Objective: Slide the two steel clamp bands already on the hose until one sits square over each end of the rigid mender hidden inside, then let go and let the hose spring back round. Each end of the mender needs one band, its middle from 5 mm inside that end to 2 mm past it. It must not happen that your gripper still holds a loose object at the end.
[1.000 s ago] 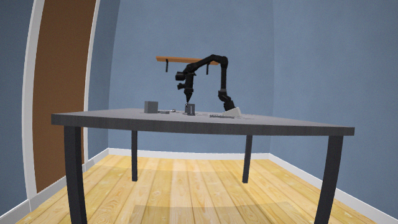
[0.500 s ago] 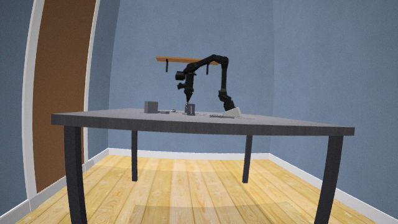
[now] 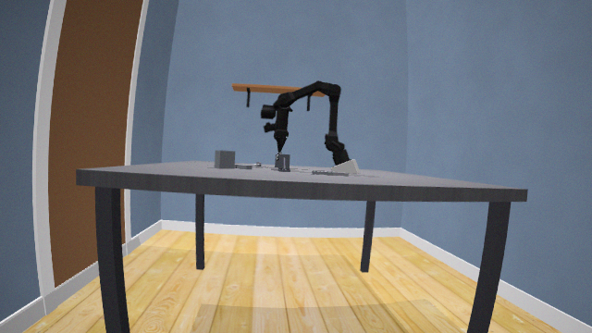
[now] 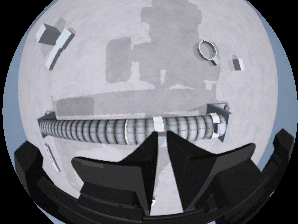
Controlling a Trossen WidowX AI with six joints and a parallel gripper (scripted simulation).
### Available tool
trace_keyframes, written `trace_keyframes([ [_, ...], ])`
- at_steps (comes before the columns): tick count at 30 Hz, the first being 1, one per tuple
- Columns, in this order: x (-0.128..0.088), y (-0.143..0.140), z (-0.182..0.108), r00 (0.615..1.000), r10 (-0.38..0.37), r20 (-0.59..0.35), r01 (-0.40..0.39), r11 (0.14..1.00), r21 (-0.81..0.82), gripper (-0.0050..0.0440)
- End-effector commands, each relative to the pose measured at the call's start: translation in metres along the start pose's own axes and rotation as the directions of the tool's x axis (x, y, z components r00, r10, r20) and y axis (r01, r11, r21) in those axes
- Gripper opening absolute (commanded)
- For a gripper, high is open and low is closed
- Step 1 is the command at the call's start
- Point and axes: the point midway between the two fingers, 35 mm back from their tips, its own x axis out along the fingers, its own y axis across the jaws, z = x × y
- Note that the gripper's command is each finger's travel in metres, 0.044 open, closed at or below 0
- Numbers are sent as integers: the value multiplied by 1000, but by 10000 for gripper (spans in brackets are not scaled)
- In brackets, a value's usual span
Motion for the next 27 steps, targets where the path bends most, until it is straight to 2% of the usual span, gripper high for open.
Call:
trace_keyframes([
  [1, 0, 4, -1, 1000, 0, 0, 0, 1000, -2, 0],
  [27, 0, 33, -1, 1000, 0, -1, 0, 1000, -2, 0],
])
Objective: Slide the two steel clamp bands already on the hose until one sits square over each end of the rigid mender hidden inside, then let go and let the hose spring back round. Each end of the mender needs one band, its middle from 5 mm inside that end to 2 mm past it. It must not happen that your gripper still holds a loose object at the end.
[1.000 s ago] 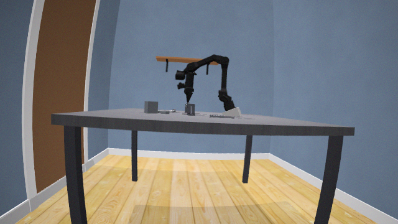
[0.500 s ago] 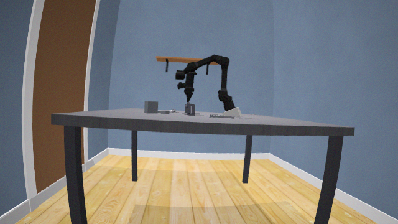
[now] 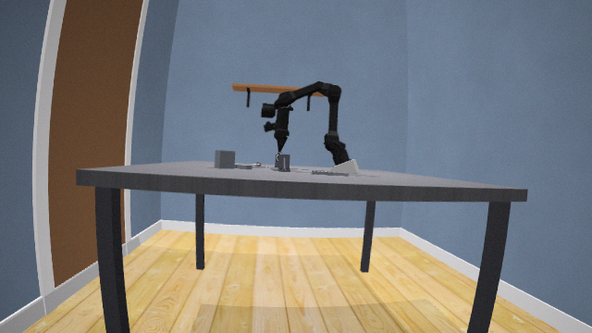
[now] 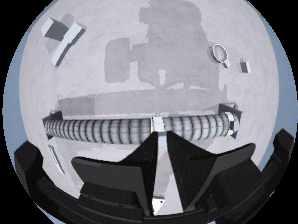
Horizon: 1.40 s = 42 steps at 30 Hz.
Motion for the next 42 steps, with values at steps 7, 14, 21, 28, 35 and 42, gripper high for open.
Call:
trace_keyframes([
  [7, 0, 12, -1, 1000, -2, -3, 2, 1000, -2, 0],
  [14, 0, 18, -1, 1000, -2, -3, 2, 1000, -2, 0],
  [21, 0, 27, -1, 1000, -2, -3, 2, 1000, -2, 0],
  [28, 0, 33, -1, 1000, -2, -3, 2, 1000, -2, 0],
  [35, 0, 41, -1, 1000, -2, -3, 2, 1000, -2, 0],
  [42, 0, 48, -1, 1000, -2, -3, 2, 1000, -2, 0],
])
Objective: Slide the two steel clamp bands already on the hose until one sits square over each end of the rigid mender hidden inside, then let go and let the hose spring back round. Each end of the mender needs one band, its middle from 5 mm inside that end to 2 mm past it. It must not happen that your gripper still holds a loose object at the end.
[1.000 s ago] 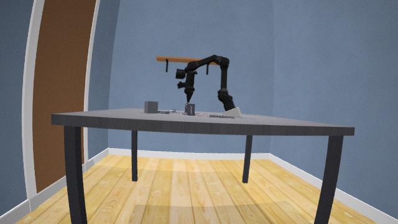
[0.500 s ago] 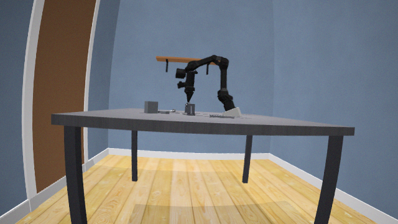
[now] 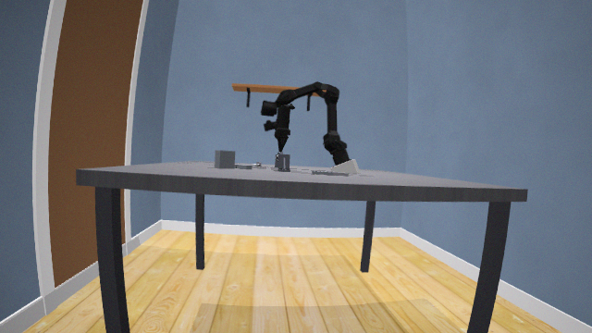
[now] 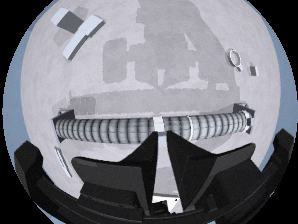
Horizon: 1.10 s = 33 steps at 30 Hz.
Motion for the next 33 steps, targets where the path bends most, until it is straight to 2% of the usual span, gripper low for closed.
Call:
trace_keyframes([
  [1, 1, 3, 0, 1000, -5, -4, 5, 1000, -2, 0],
  [10, 1, 11, 0, 1000, -5, -3, 5, 1000, -2, 0],
  [14, 0, 9, 0, 1000, 1, 0, -1, 1000, 0, 90],
  [26, 0, 9, 0, 1000, 1, 0, -1, 1000, 0, 90],
  [29, -12, 10, 1, 1000, 1, 0, -1, 1000, 0, 90],
  [33, -44, 9, 2, 1000, 0, 0, 0, 1000, 0, 90],
])
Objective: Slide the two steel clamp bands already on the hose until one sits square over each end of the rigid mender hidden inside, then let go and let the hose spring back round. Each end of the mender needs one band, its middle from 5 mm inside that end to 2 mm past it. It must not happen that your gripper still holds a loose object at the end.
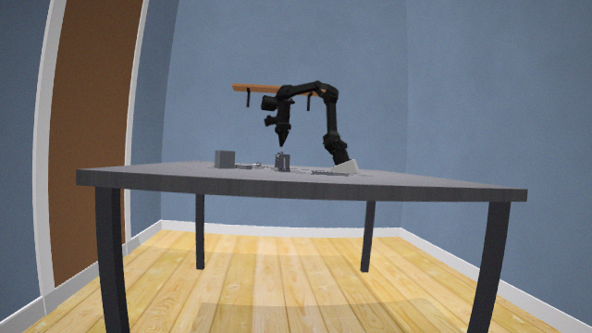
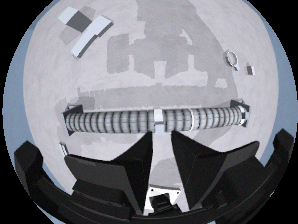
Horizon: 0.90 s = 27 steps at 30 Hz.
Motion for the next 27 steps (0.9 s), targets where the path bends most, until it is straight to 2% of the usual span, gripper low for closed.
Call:
trace_keyframes([
  [1, -22, -1, 2, 1000, 1, 19, -1, 1000, 3, 90],
  [9, -27, -1, 2, 1000, 1, 19, -1, 1000, 3, 90],
  [17, -24, 0, 1, 1000, 4, 11, -4, 1000, 0, 282],
  [19, -24, 0, 1, 1000, 4, 11, -4, 1000, 0, 282],
  [25, -24, 0, 1, 1000, 4, 11, -4, 1000, 1, 426],
  [27, -24, 0, 1, 1000, 4, 11, -4, 1000, 1, 440],
])
